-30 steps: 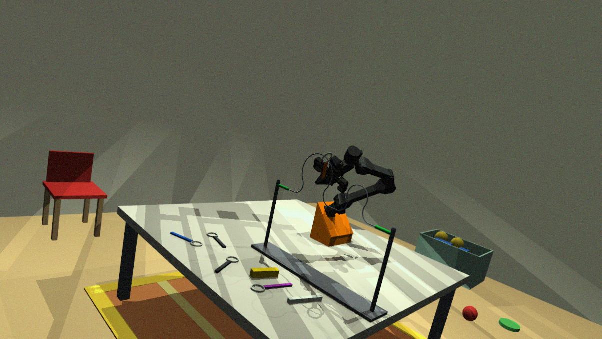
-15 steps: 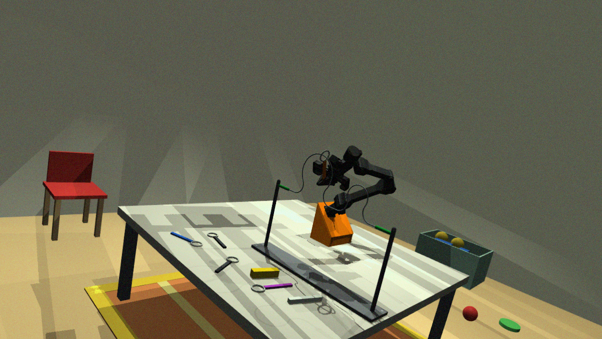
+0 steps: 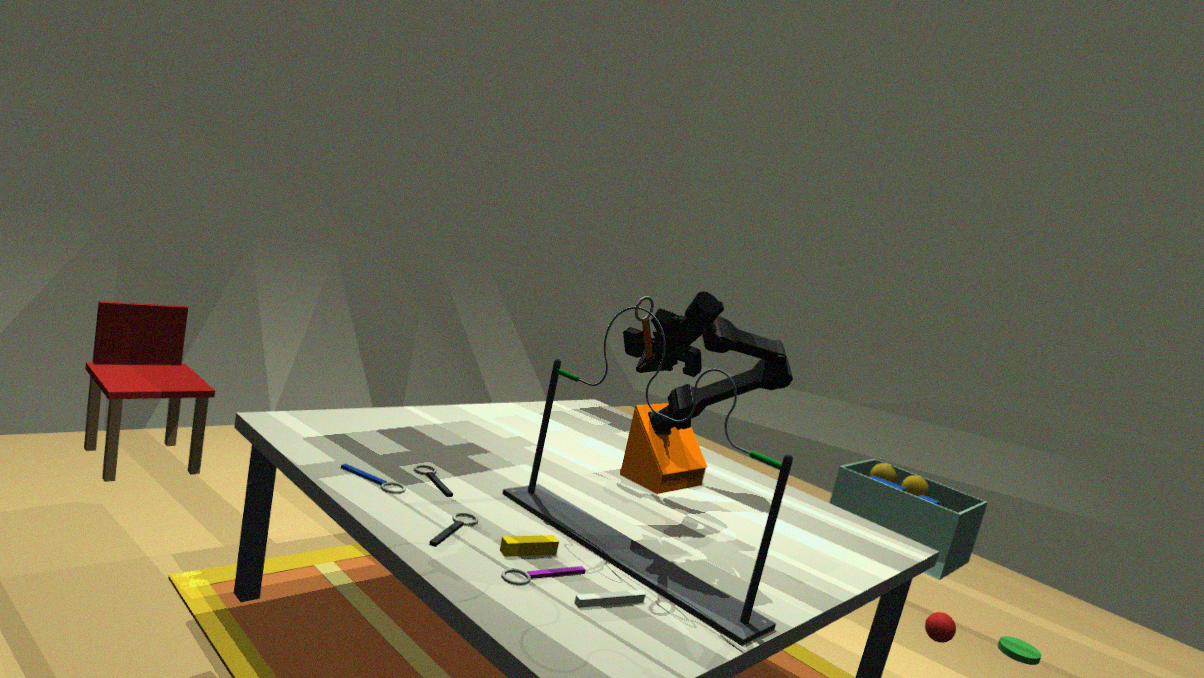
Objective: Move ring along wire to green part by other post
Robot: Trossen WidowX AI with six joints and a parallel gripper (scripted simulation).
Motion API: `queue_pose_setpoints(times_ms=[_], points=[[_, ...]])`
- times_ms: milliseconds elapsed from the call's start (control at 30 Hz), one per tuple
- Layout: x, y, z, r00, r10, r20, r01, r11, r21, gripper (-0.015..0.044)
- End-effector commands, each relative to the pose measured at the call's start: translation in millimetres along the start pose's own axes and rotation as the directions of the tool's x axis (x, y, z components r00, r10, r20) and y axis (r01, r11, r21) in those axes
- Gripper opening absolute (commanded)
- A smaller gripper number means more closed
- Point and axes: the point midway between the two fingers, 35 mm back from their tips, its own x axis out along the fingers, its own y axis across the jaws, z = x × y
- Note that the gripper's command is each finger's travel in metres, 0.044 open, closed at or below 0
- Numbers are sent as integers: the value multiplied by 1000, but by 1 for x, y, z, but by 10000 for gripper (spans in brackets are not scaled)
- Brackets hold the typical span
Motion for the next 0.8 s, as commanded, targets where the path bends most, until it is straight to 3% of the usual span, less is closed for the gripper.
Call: queue_pose_setpoints(times_ms=[0, 767], points=[[0, 1, -2, 1000, 26, 2, -26, 998, 49, -150], [1, 11, 0, 986, 155, 58, -165, 943, 290, -150]])
